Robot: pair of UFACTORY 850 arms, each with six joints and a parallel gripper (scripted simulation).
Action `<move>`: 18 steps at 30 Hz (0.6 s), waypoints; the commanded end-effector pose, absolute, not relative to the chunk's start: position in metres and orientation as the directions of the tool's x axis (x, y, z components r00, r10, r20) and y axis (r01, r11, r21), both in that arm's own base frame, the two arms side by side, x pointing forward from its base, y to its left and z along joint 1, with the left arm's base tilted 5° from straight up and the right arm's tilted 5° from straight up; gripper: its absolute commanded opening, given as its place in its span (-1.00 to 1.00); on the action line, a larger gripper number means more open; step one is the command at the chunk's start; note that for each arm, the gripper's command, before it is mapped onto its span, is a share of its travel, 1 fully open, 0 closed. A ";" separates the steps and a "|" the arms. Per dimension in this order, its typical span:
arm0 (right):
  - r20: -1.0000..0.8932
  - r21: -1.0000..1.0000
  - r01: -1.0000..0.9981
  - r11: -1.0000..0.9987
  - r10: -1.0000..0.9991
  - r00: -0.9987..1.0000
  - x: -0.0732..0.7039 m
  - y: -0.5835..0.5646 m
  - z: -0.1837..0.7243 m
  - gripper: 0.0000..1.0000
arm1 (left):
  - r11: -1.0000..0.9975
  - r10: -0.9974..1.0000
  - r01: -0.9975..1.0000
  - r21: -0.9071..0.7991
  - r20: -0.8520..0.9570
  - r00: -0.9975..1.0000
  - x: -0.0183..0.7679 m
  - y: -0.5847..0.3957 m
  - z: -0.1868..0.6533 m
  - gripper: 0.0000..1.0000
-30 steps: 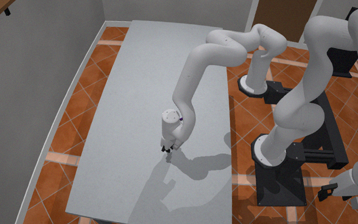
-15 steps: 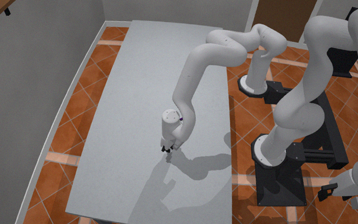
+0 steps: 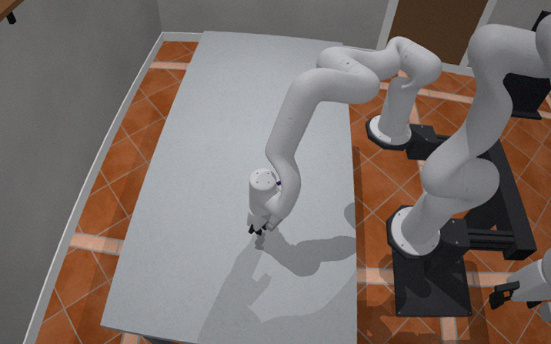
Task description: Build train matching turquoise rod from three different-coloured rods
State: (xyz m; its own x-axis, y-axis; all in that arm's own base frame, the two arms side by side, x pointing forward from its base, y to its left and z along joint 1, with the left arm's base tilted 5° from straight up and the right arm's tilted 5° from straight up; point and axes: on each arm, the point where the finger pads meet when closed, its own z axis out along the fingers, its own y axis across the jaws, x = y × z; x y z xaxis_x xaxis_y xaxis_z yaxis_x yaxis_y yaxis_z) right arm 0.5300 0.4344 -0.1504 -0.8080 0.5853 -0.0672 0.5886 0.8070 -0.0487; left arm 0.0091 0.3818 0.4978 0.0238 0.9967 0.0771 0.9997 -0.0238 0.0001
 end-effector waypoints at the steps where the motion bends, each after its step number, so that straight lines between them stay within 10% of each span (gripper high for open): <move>1: -0.068 -0.046 0.589 0.807 0.585 -0.808 0.531 0.435 -0.153 -0.48 | -0.024 0.997 1.000 0.000 0.079 0.024 0.009 0.382 0.499 1.00; 18: -0.068 -0.046 0.589 0.807 0.585 -0.808 0.531 0.435 -0.156 -0.48 | -0.024 0.997 1.000 0.000 0.079 0.024 0.009 0.382 0.499 1.00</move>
